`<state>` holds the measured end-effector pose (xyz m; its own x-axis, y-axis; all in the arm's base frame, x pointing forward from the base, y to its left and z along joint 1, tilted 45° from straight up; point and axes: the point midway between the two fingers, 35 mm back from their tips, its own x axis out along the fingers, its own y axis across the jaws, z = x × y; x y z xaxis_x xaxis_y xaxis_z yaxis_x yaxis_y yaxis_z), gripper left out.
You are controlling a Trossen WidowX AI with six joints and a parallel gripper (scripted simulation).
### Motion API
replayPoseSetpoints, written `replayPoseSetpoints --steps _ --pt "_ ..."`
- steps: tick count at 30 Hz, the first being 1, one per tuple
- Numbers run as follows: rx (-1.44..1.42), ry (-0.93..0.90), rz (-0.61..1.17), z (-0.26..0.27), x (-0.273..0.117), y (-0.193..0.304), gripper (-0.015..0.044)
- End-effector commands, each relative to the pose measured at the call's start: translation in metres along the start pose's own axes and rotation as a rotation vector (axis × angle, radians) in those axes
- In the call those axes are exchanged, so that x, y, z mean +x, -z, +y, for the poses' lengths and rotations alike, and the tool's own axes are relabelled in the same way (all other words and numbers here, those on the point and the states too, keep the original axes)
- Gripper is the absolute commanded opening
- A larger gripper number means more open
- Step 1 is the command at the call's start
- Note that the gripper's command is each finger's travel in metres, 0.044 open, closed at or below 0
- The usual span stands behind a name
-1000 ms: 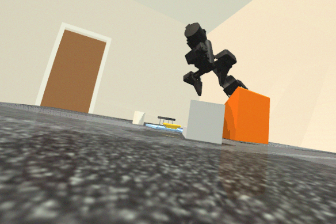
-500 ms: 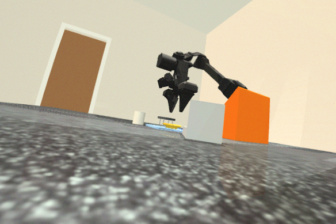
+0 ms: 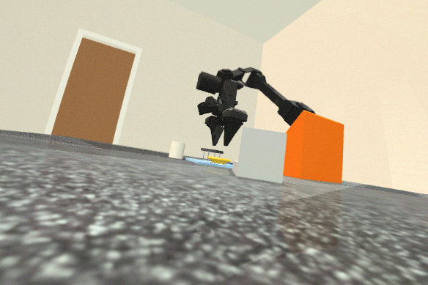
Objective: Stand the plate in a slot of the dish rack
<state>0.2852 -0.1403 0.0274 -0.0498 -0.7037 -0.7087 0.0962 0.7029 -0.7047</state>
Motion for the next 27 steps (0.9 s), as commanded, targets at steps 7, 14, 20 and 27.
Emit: replayPoseSetpoints --steps 7,14,20,27 --pt "-0.013 0.004 0.012 0.002 0.020 0.002 0.0400" --pt "-0.013 0.005 0.012 0.002 0.031 0.003 0.0400" --pt "-0.013 0.006 0.012 0.001 0.041 0.004 0.0400" --pt "-0.014 0.008 0.012 0.001 0.050 0.005 0.0400"
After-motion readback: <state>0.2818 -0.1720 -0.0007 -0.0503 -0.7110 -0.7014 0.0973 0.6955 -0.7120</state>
